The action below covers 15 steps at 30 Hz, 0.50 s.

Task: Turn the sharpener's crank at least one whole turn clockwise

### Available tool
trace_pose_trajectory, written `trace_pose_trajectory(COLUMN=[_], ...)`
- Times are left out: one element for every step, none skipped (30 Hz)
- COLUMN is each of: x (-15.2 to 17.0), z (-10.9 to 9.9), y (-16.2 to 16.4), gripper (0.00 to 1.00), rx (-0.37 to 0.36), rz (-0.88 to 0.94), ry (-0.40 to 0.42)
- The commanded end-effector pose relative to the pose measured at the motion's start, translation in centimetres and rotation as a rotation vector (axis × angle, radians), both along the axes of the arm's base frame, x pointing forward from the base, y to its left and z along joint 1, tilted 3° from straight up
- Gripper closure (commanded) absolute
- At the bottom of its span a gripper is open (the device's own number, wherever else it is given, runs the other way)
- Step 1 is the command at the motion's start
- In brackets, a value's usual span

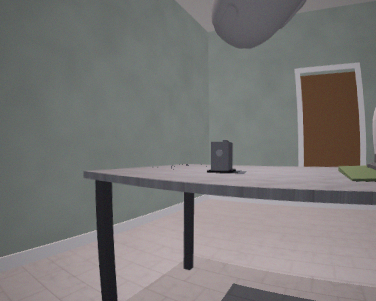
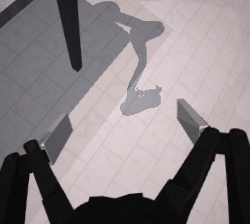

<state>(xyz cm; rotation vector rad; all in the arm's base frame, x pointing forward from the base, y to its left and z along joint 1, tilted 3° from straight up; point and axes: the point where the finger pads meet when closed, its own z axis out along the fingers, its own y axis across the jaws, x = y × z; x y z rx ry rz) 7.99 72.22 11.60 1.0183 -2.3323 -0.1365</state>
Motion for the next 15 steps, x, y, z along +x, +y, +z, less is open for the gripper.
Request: trace_pose_trajectory(x=[4.2,4.9,6.0,7.3,8.6,9.8,11.0,12.2,13.5,14.7,15.9,17.0,18.2,19.4,19.4], z=[0.3,0.4,0.4,0.5,0.6,0.7,0.8,0.9,1.0,1.1,1.2,1.3,1.4,1.5,1.5], y=[-0.6,-0.8,-1.0,-1.3,-1.6,-2.0,-2.3,-2.7,-3.1,-3.5,-4.0,-4.4,-4.9,-5.4,-5.4], gripper=[0.0,0.0,0.0,0.0,0.0,0.0,0.0,0.0,0.0,0.0,0.0,0.0,0.0,0.0,0.0], rx=[-0.012,-0.014,-0.018,-0.022,-0.026,-0.031,-0.035,-0.039,-0.043,-0.048,-0.052,-0.057,-0.061,-0.066,-0.066], rz=[-0.074,-0.087,-0.109,-0.134,-0.157,-0.18,-0.203,-0.227,-0.25,-0.274,-0.297,-0.321,-0.344,-0.368,-0.368], ry=[-0.025,-0.029,-0.036,-0.043,-0.05,-0.057,-0.064,-0.071,-0.078,-0.085,-0.092,-0.099,-0.105,-0.112,-0.112])
